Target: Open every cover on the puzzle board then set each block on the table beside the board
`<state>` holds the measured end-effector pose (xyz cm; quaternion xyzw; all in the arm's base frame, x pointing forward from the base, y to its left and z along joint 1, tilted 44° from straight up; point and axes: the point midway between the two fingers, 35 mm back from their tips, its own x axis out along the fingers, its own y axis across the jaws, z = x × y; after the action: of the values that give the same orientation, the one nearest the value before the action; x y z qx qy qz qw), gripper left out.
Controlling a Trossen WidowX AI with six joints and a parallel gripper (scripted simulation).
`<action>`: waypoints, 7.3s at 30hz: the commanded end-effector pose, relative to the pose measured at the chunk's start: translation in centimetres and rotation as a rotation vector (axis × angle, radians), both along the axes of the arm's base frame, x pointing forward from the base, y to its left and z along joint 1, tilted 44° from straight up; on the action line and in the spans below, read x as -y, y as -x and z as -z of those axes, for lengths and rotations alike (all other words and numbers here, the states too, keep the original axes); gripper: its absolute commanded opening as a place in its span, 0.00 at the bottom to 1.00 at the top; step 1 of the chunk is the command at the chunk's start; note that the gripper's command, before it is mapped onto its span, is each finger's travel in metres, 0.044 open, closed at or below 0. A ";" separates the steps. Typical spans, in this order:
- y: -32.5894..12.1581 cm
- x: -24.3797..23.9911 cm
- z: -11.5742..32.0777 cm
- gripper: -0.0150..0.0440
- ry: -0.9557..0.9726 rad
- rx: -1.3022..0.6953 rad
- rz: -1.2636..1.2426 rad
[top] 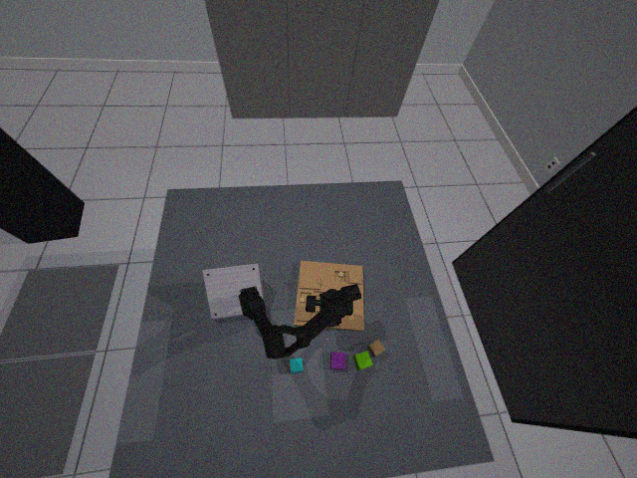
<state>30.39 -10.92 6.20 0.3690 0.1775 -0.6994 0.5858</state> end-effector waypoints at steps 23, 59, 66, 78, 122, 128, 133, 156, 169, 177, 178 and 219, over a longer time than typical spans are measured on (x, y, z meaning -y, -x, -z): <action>-0.4 1.7 0.9 0.25 0.007 -0.006 -0.001; -4.0 2.9 -0.1 0.25 0.008 -0.003 -0.001; -4.9 3.0 -0.1 0.25 0.008 -0.003 -0.001; -6.1 3.0 -0.1 0.25 0.008 -0.002 -0.001; -10.7 1.7 1.4 0.25 0.007 0.001 -0.001; -11.2 1.4 1.7 0.25 0.007 0.001 -0.001; -11.3 1.0 1.3 0.25 0.007 0.001 -0.001; -11.6 -1.2 -0.7 0.25 0.004 0.002 -0.002; -10.7 -2.6 -1.1 0.25 0.000 -0.073 -0.083; -7.3 -5.1 -0.3 0.25 -0.035 -0.303 -0.327; -6.8 -5.4 -0.2 0.25 -0.040 -0.331 -0.357; 9.2 -7.6 3.9 0.25 -0.077 -1.175 -1.230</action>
<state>21.39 -2.54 3.05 -0.1922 0.6437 -0.3281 0.6641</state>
